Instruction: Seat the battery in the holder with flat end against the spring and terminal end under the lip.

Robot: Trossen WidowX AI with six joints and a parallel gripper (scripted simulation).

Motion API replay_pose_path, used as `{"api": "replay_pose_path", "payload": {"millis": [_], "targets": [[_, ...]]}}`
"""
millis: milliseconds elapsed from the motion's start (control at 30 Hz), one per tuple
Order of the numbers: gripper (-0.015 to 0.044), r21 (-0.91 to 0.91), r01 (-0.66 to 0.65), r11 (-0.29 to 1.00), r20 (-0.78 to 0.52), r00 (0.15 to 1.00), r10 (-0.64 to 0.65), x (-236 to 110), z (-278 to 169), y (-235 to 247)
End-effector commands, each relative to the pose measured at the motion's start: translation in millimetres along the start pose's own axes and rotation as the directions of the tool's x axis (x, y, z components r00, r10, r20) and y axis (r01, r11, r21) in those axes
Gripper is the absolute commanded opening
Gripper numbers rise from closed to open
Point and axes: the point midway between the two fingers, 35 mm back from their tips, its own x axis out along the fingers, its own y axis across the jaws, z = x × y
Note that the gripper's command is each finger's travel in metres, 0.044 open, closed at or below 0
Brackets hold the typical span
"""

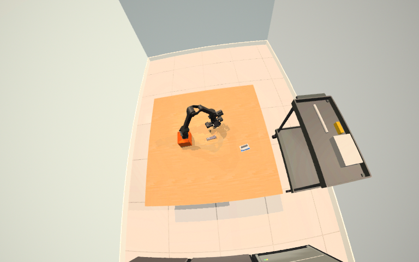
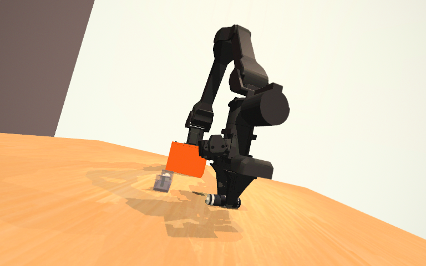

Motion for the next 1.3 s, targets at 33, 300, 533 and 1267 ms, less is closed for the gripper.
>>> {"api": "replay_pose_path", "payload": {"millis": [33,300,533,1267], "targets": [[0.0106,0.004,0.006,1.000,0.001,1.000,-0.006,3,0,-2],[0.0063,0.004,0.006,1.000,0.001,1.000,-0.006,3,0,-2],[0.0063,0.004,0.006,1.000,0.001,1.000,-0.006,-27,0,-1],[0.0063,-0.477,0.008,0.879,0.003,1.000,-0.007,-60,50,-30]]}}
